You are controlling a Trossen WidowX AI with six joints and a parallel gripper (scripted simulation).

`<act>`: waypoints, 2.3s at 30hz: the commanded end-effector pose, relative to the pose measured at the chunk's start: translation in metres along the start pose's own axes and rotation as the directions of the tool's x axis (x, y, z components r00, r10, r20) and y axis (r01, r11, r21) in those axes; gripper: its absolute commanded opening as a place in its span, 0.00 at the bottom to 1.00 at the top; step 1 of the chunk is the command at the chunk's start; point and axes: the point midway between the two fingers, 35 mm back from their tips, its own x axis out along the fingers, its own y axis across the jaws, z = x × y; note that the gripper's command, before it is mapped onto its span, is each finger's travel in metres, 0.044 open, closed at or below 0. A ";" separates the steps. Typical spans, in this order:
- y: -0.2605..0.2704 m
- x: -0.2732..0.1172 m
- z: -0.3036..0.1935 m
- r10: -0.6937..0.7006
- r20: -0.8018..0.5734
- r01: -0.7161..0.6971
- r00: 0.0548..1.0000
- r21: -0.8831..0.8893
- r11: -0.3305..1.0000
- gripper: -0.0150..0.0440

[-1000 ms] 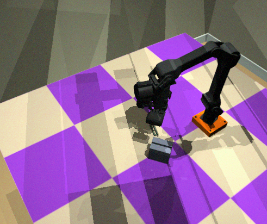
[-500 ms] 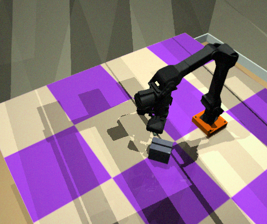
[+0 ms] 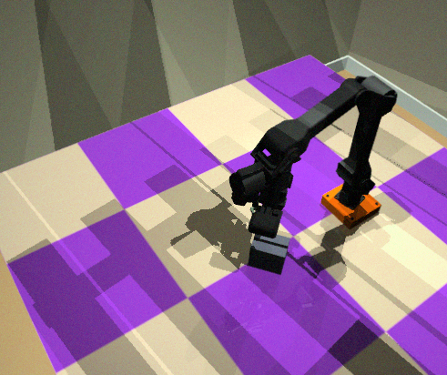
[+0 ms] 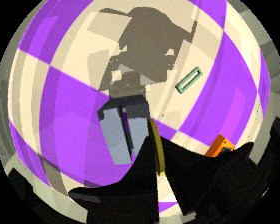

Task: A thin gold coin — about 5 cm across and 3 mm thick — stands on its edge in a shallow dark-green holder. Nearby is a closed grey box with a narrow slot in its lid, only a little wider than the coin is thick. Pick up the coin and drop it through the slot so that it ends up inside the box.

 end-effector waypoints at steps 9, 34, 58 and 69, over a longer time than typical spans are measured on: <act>0.025 0.002 -0.015 -0.001 -0.008 0.001 1.000 0.003 1.000 0.25; 0.025 0.001 -0.016 0.005 -0.002 -0.005 1.000 0.000 1.000 0.25; 0.024 0.010 -0.017 0.005 -0.002 -0.005 1.000 0.004 1.000 0.25; 0.025 0.014 -0.016 0.005 -0.002 -0.005 1.000 0.008 1.000 0.25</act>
